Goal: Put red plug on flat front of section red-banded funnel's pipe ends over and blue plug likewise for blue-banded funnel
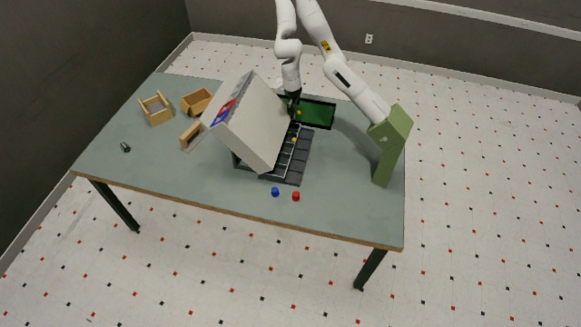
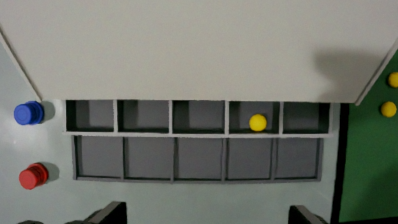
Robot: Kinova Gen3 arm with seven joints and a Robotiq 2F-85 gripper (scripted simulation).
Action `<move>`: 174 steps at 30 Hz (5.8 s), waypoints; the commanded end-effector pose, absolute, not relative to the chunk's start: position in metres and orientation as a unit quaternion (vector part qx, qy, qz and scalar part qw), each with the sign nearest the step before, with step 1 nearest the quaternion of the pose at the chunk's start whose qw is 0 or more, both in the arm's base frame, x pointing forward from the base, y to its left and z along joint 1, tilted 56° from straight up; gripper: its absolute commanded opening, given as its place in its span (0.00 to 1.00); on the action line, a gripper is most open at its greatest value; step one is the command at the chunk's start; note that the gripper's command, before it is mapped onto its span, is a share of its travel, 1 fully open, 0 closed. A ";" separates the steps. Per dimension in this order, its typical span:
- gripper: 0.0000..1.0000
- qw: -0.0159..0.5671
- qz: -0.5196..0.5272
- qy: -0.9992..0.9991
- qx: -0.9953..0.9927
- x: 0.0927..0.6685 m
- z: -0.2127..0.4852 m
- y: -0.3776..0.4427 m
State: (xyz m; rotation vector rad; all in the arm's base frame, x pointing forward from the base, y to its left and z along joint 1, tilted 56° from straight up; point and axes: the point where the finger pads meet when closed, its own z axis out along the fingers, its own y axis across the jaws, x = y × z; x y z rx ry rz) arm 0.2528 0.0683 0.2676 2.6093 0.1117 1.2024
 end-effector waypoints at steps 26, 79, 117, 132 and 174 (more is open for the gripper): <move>0.50 0.133 0.415 0.039 0.899 0.253 0.268 0.068; 0.50 0.110 0.450 0.053 0.885 0.294 0.254 -0.022; 0.50 0.106 0.458 0.058 0.881 0.330 0.240 -0.097; 0.50 0.106 0.457 0.058 0.881 0.330 0.240 -0.097; 0.50 0.106 0.457 0.057 0.881 0.329 0.239 -0.097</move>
